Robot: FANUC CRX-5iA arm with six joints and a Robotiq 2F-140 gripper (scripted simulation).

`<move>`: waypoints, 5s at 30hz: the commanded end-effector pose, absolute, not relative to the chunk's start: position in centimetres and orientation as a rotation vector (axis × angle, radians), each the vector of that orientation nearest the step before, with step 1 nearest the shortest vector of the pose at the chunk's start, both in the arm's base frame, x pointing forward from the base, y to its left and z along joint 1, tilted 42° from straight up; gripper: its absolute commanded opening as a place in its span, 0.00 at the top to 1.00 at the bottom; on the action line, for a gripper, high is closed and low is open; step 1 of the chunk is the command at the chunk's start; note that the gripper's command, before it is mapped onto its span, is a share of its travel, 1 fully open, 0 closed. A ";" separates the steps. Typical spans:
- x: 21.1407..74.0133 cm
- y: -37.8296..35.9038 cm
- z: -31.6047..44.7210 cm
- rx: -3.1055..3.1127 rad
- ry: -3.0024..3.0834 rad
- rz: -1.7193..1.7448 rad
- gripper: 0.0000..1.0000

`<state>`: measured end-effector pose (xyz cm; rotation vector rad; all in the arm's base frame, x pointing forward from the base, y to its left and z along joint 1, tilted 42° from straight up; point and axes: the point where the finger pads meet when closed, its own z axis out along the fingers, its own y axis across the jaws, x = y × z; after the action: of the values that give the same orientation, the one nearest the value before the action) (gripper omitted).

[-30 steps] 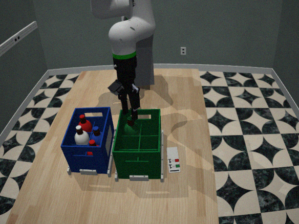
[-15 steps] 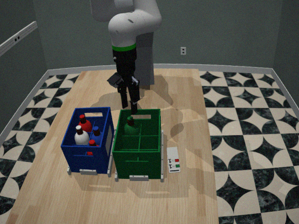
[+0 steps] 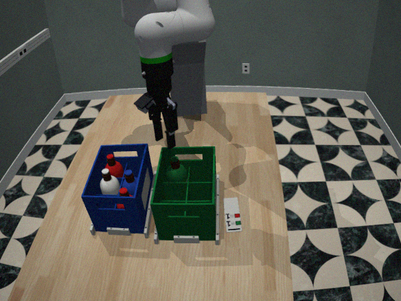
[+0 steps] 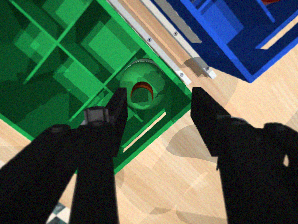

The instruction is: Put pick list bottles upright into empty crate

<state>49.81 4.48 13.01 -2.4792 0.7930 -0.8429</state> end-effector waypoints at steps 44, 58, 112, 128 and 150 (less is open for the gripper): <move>52.4 -15.9 9.8 -2.479 0.784 -0.828 0.56; 52.7 -16.7 9.5 -2.479 0.784 -0.828 0.56; 56.8 -15.4 4.7 -2.479 0.784 -0.828 0.56; 58.0 -15.1 3.4 -2.479 0.784 -0.828 0.56; 57.9 -15.1 3.5 -2.479 0.784 -0.828 0.90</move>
<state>57.90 -15.04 3.42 -2.4793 0.7838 -0.8266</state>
